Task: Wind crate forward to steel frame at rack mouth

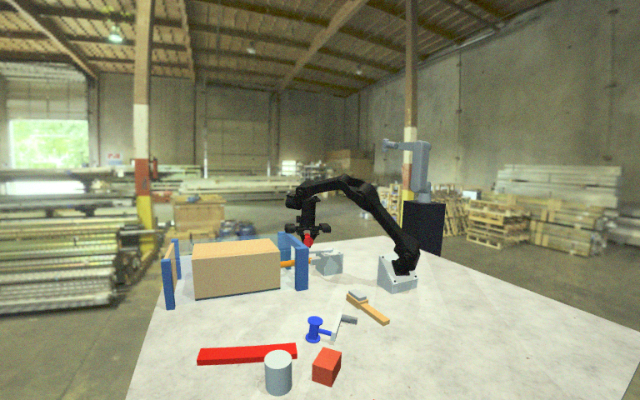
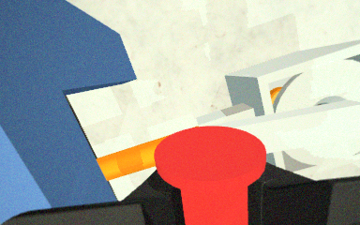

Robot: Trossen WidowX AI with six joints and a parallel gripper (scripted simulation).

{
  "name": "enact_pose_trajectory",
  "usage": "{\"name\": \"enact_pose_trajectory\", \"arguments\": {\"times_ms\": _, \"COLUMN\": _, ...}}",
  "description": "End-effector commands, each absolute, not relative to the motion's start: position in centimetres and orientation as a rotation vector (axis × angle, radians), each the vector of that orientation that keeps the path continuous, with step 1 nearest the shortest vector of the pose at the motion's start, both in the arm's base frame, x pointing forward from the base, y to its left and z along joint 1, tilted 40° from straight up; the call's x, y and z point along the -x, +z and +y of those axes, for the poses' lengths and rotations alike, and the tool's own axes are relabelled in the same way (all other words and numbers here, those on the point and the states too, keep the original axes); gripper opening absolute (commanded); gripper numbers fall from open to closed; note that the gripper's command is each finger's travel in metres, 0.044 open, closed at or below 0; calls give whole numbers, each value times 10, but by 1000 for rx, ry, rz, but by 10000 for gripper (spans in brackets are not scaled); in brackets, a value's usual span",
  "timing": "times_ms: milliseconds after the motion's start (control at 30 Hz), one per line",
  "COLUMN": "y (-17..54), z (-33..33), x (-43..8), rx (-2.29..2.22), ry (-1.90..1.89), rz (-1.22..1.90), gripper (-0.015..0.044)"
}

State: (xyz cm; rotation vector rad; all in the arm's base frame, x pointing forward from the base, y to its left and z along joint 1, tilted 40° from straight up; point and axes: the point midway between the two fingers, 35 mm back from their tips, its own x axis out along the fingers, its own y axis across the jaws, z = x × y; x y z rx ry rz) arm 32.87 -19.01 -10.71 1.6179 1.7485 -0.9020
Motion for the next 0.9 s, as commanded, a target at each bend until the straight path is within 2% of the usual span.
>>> {"name": "enact_pose_trajectory", "arguments": {"times_ms": 0, "y": -99, "z": -175, "x": -327, "rx": -1632, "ry": -892, "rz": 1782, "gripper": 0}}
{"name": "enact_pose_trajectory", "arguments": {"times_ms": 867, "y": -82, "z": -155, "x": -317, "rx": -1633, "ry": -891, "rz": 1784, "gripper": 0}}
